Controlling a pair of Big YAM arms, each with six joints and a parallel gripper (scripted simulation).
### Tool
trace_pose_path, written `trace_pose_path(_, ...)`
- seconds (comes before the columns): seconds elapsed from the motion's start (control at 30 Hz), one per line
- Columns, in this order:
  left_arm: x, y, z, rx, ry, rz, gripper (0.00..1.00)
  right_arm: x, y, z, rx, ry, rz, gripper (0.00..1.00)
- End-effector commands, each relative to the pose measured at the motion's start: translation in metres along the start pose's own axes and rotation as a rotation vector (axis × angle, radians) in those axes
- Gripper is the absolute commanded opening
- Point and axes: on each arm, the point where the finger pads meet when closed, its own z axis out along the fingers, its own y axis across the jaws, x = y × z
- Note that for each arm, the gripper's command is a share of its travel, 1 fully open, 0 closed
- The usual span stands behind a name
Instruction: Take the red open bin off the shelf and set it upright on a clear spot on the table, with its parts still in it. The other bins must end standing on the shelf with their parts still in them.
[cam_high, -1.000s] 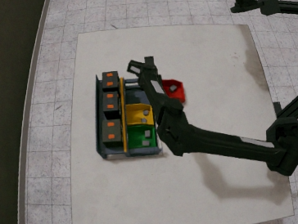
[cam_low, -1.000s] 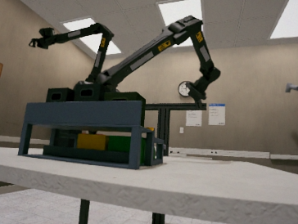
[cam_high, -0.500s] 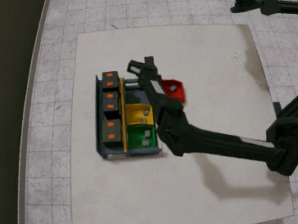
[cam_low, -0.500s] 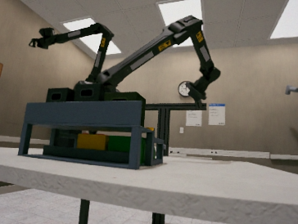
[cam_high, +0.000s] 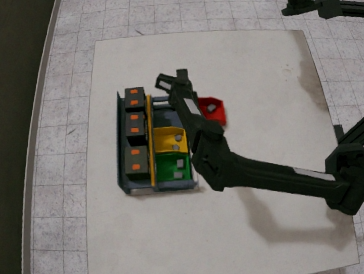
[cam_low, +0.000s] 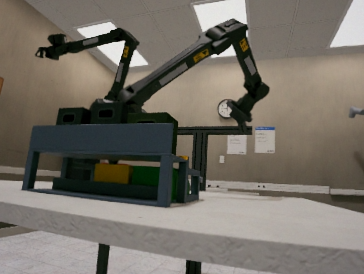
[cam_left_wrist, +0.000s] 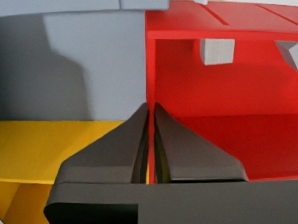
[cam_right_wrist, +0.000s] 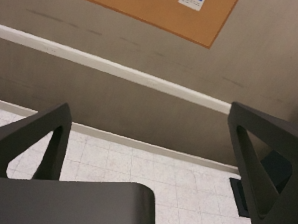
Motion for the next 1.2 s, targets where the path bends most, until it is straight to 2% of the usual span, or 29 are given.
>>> trace_pose_path(0.0,-0.015,0.027,-0.038,-0.056,-0.038,-0.016,0.00,-0.039,-0.002,-0.006,0.005,-0.056,-0.019,1.00)
trace_pose_path(1.17,-0.014,0.007,-0.034,-0.051,-0.036,-0.013,0.00,-0.039,-0.002,-0.006,0.005,-0.056,-0.019,1.00)
